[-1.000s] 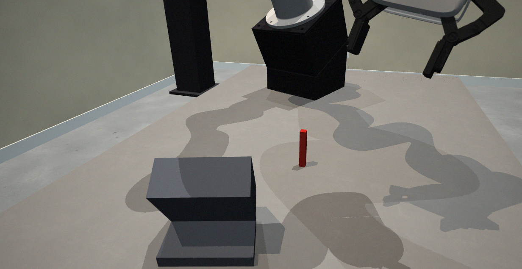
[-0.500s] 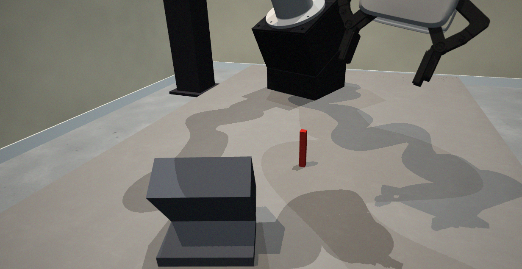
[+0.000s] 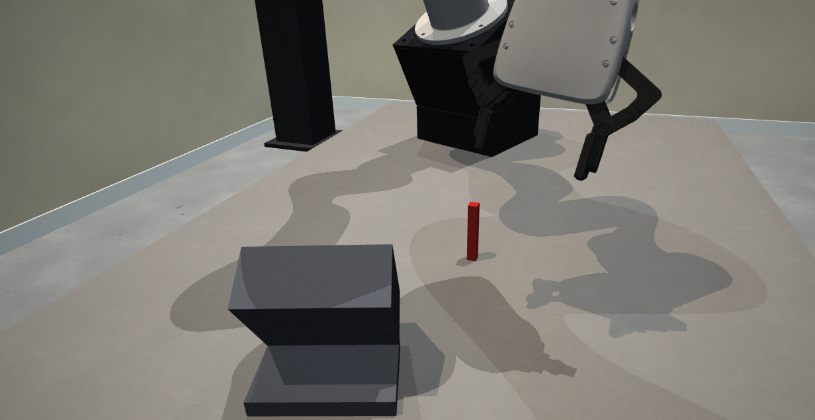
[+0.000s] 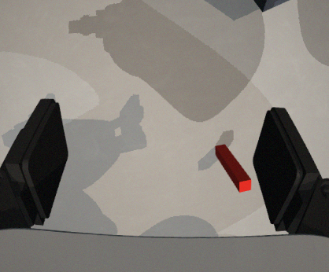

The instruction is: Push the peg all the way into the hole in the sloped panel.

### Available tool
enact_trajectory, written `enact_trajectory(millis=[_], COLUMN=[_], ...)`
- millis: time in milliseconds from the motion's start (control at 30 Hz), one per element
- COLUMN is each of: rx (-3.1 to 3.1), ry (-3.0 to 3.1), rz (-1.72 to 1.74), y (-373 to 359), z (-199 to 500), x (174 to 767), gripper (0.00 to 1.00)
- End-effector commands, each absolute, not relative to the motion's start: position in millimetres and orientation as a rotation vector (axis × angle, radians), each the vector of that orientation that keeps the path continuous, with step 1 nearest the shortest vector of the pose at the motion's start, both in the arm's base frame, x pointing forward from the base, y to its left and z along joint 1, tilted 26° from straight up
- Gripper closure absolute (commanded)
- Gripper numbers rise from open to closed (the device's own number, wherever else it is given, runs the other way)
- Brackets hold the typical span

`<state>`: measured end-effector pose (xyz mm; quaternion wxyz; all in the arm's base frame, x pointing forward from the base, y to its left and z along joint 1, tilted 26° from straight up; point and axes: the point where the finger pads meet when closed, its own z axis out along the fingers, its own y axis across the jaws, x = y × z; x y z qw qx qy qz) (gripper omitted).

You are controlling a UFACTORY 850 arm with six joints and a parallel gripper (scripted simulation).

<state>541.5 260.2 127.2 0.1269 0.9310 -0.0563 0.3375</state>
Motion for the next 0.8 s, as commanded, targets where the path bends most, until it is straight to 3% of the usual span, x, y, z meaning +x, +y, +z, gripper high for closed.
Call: enact_trajectory(millis=[0,767], rx=[2.743,2.924], ry=[-0.12,0.067], rz=[0.949,0.625], y=[244,163], z=[112,37], x=[537,466], gripper=[0.0,0.0])
